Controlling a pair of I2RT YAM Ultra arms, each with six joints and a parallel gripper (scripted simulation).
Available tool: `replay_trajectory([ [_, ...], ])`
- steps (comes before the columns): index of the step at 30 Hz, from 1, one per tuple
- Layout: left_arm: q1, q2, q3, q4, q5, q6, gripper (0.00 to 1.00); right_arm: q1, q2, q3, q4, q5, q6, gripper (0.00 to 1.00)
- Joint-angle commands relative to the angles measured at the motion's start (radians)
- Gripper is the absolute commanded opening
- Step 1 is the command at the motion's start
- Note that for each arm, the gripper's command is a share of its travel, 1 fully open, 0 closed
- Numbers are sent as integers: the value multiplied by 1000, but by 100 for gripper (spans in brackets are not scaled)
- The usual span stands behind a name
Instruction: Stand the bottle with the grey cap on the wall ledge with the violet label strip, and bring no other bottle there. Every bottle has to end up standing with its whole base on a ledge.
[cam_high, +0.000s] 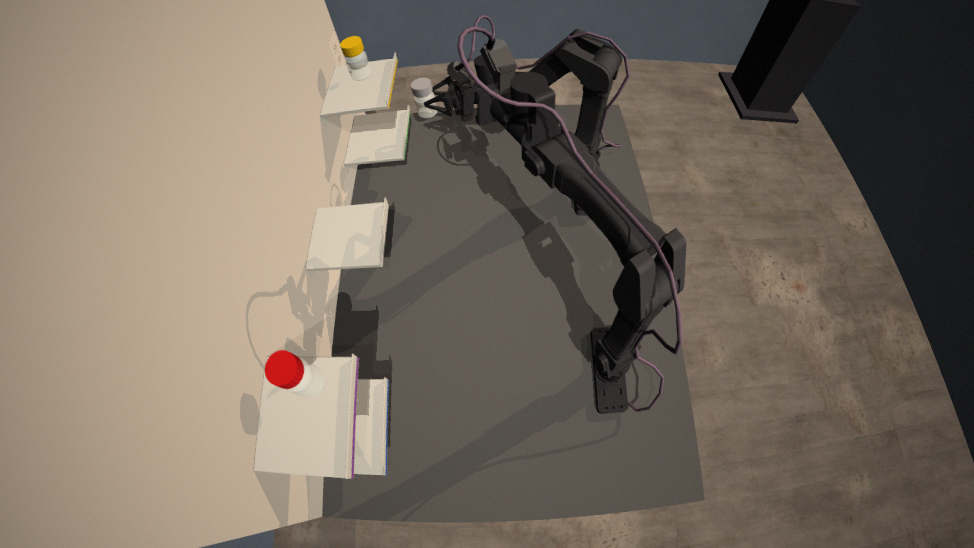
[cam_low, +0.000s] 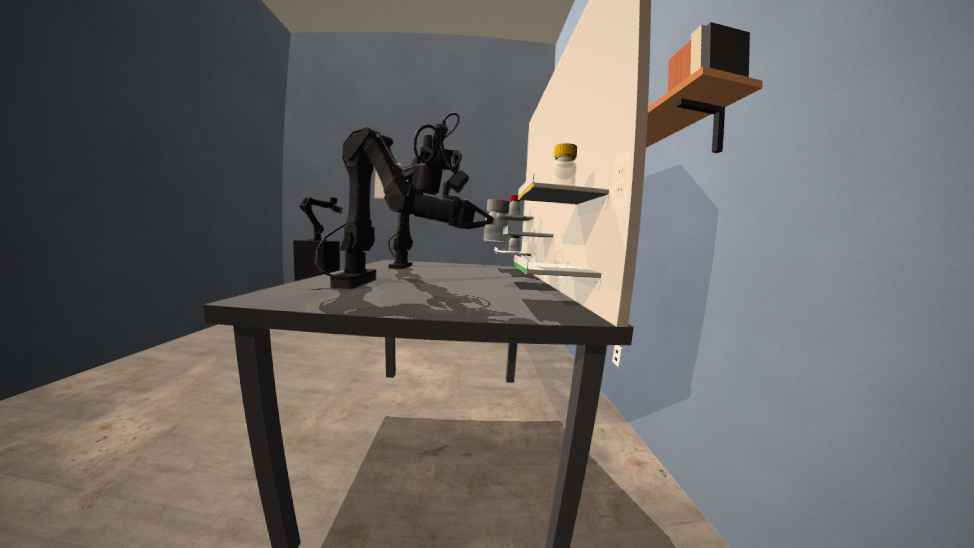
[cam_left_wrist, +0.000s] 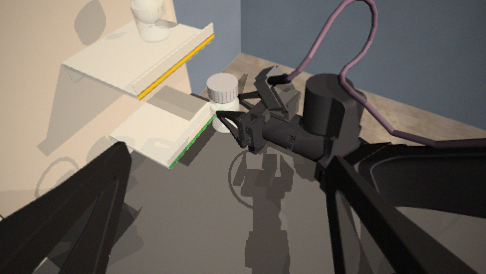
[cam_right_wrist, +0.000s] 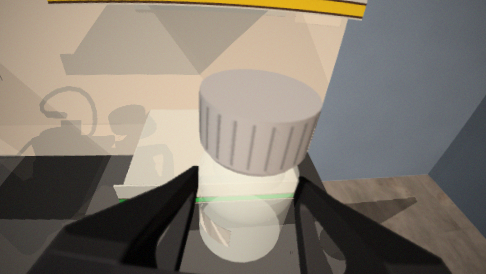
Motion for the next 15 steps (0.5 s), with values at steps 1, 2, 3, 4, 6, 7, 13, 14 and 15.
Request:
replay_trajectory([
  [1,10,-6,16,-10,-12,-10,100,-1,-39,-5,56,-12,-6,50],
  [2,18,-16,12,-8,-13,-12,100,-1,-39,-5,56,-12,-6,50],
  [3,34,-29,-7,-7,-15,-16,100,-1,-39,-5,56,-12,-6,50],
  [4,34,-29,-7,-7,-15,-16,100,-1,-39,-5,56,-12,-6,50],
  [6,50,-38,-16,-5,-16,-18,100,-1,-31,4,44,-4,-2,50],
  [7,74,-52,-29,-3,-19,-22,100,-1,-31,4,44,-4,-2,50],
  [13,277,-180,-155,23,-45,-43,100,-1,-31,4,44,-4,-2,50],
  [14,319,-206,-180,26,-44,-46,100,-1,-31,4,44,-4,-2,50],
  [15,364,-232,-206,29,-41,-50,100,-1,-31,4,44,-4,-2,50],
])
